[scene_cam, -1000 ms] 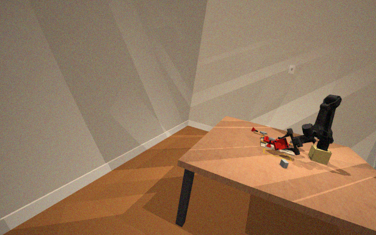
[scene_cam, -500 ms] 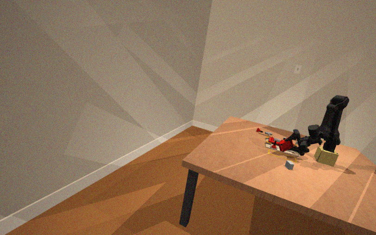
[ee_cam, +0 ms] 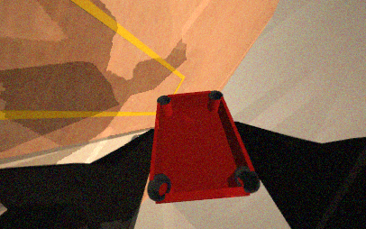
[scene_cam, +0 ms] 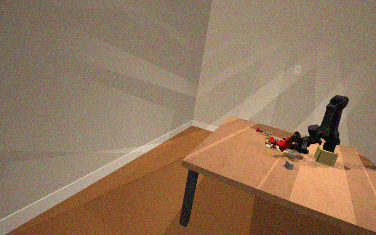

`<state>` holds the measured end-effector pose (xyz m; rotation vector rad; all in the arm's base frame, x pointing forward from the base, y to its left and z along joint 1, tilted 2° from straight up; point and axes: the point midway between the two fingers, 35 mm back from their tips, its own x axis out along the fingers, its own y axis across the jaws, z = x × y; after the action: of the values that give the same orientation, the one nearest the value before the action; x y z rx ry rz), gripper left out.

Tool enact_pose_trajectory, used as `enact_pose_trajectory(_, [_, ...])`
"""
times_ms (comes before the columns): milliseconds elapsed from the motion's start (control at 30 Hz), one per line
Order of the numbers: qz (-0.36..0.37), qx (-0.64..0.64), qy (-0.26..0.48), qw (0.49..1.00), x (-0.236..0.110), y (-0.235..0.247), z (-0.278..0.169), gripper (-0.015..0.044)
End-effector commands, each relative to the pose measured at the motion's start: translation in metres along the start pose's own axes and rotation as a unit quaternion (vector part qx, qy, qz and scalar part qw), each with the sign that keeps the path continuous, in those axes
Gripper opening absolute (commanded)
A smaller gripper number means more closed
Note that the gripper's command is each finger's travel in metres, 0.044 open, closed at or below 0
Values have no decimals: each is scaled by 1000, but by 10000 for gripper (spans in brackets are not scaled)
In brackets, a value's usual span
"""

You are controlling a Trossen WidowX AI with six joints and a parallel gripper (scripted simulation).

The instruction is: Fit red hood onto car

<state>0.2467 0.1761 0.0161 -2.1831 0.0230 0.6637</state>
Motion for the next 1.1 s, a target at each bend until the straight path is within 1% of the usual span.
enact_pose_trajectory(0, [-1, -58, 3, 998, 1, 1, 0, 0])
enact_pose_trajectory(267, [0, -177, 2, 984, 2, 6, 4, 0])
enact_pose_trajectory(600, [1, -317, 2, 948, 5, 18, 13, 0])
enact_pose_trajectory(1067, [1, -416, 2, 910, 9, 37, 25, 0])
